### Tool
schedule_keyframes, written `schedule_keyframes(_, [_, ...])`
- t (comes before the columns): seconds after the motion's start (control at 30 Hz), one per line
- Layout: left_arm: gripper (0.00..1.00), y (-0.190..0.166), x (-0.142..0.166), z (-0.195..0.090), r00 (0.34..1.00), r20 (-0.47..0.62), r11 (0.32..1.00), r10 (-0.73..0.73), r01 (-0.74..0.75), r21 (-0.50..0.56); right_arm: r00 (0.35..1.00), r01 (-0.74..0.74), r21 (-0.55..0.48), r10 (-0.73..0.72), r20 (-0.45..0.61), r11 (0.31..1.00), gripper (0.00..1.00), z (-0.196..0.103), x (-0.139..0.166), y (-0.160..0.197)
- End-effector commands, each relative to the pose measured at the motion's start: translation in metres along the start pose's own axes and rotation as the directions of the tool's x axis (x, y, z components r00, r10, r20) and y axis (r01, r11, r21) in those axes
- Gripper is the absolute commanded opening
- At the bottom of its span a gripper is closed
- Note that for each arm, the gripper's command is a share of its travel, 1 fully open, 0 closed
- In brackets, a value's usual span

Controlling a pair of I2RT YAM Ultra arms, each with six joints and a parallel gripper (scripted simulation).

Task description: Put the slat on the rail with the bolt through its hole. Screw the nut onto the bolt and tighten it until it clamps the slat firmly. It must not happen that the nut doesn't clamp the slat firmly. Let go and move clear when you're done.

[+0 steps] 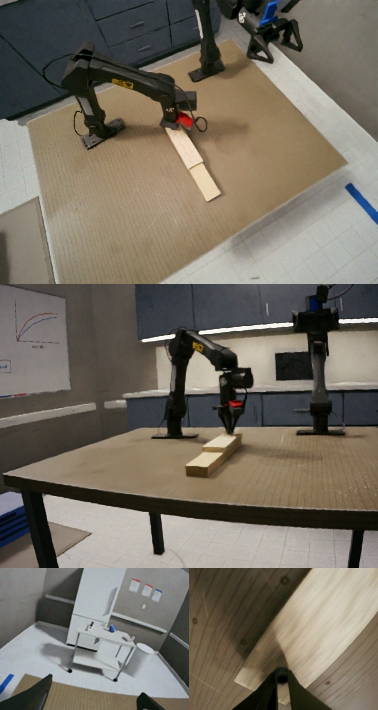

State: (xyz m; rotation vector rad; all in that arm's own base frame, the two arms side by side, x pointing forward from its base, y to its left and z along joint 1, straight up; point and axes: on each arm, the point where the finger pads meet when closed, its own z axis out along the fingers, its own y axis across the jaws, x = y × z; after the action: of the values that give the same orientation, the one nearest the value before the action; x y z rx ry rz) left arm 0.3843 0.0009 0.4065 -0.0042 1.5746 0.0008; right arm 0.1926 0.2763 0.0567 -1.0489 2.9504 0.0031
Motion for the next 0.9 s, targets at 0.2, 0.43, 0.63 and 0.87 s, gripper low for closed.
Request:
schedule_keyframes(0.2, [1.0,0.0,-0.0046,-0.001,1.0,0.012,1.0,0.0,0.0,0.0,0.922,-0.386,-0.004,0.386,-0.007,0.922,0.12,-0.0031,-0.0031,0.0005])
schedule_keyframes(0.43, [1.0,0.0,-0.0046,-0.001,1.0,0.012,1.0,0.0,0.0,0.0,0.78,-0.626,-0.001,0.626,-0.009,0.78,0.12,-0.0031,-0.0031,0.0003])
schedule_keyframes(0.63, [1.0,0.0,-0.0046,-0.001,1.0,0.012,1.0,0.0,0.0,0.0,0.609,-0.793,0.003,0.793,-0.008,0.609,0.12,-0.003,-0.0032,0.0])
schedule_keyframes(0.87, [1.0,0.0,-0.0046,-0.001,1.0,0.012,1.0,0.0,0.0,0.0,0.439,-0.898,0.005,0.898,-0.008,0.439,0.12,-0.003,-0.0033,-0.0002])
